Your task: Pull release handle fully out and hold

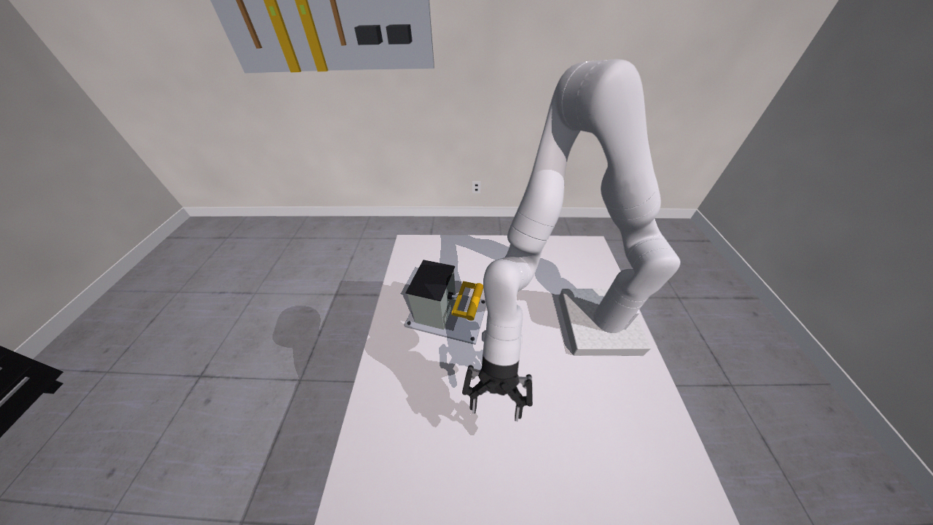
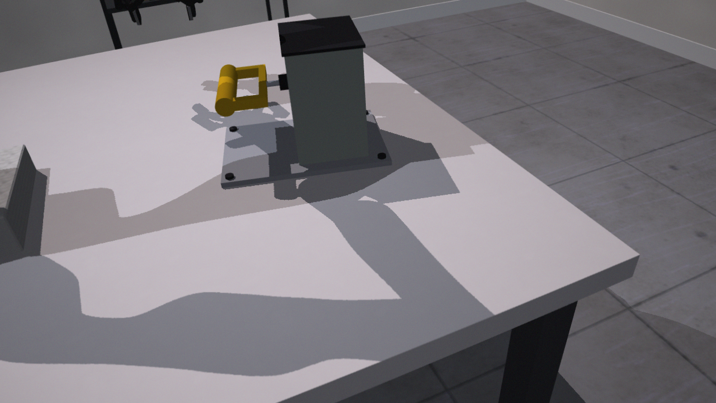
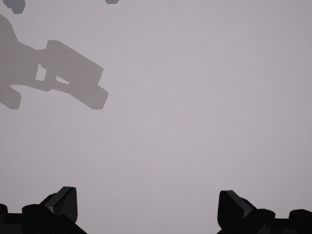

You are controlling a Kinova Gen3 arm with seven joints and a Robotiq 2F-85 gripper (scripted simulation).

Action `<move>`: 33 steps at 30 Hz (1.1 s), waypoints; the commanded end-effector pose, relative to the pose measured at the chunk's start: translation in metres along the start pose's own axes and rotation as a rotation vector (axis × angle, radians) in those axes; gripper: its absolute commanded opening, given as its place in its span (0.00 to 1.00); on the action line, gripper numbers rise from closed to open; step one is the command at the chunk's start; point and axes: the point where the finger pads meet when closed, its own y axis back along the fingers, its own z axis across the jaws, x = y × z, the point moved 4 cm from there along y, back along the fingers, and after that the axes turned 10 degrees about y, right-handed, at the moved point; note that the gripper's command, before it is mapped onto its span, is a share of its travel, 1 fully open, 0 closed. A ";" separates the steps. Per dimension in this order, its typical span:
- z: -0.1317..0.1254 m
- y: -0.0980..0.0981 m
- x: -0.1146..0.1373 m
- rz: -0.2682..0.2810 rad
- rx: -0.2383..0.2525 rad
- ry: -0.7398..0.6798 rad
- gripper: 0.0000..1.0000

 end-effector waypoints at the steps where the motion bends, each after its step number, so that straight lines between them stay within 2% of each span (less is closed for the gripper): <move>1: 0.000 0.001 -0.003 -0.002 0.001 0.007 1.00; 3: -0.004 0.006 0.004 0.018 0.000 0.011 1.00; 10: -0.004 0.006 0.004 0.018 0.000 0.011 1.00; 11: -0.007 0.011 0.011 0.037 -0.001 0.014 1.00; 17: -0.007 0.011 0.011 0.037 -0.001 0.014 1.00; 18: -0.011 0.016 0.018 0.057 -0.002 0.017 1.00; 24: -0.011 0.016 0.018 0.057 -0.002 0.017 1.00; 25: -0.014 0.022 0.026 0.077 -0.003 0.020 1.00; 30: -0.014 0.022 0.026 0.077 -0.003 0.020 1.00; 31: -0.018 0.027 0.033 0.097 -0.004 0.022 1.00; 33: -0.018 0.027 0.033 0.097 -0.004 0.022 1.00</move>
